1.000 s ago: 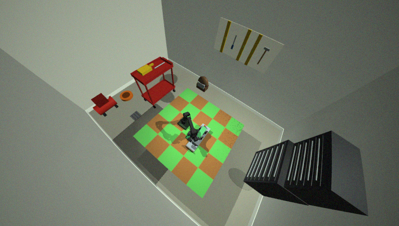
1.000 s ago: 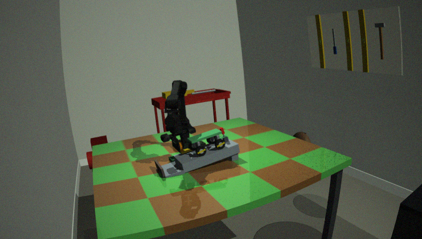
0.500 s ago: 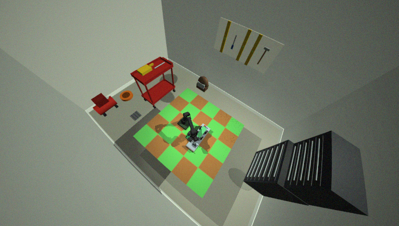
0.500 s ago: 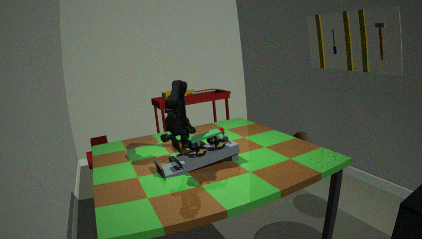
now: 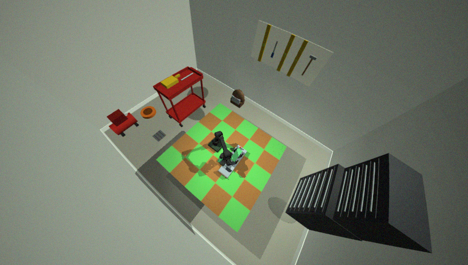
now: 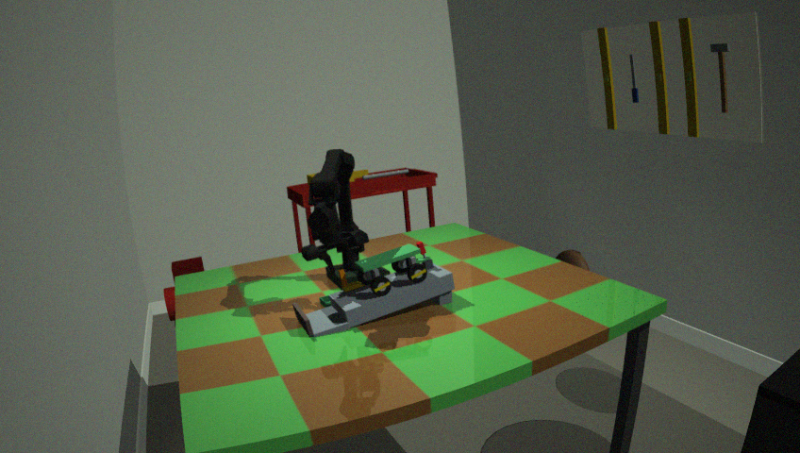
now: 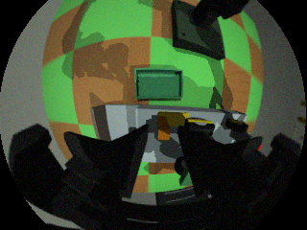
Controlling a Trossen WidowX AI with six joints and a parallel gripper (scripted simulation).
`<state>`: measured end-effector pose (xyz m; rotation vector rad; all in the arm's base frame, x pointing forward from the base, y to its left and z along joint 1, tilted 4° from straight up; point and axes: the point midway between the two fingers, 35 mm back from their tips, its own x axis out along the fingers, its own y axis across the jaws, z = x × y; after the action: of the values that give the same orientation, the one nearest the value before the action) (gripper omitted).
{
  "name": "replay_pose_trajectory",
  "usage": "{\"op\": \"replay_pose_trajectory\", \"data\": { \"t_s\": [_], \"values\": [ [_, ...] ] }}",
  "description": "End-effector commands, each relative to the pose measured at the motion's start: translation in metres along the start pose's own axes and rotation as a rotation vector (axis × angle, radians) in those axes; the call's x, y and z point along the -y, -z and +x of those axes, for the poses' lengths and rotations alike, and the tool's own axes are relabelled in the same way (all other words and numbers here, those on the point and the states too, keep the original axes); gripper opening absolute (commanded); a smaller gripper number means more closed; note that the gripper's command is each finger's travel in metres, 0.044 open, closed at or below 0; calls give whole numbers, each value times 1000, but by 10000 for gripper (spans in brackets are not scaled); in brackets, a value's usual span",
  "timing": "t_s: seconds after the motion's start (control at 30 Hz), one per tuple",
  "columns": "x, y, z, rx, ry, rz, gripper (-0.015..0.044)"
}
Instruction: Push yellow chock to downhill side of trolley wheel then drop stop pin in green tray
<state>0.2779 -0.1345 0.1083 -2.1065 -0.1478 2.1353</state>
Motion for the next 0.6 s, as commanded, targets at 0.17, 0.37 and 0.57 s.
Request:
{"op": "replay_pose_trajectory", "data": {
  "t_s": [0.17,0.37,0.57],
  "values": [
    [0,1,-31,-11,0,-6,190],
    [0,1,-24,-7,-4,-5,269],
    [8,13,-37,-78,-88,-227,190]
  ]
}}
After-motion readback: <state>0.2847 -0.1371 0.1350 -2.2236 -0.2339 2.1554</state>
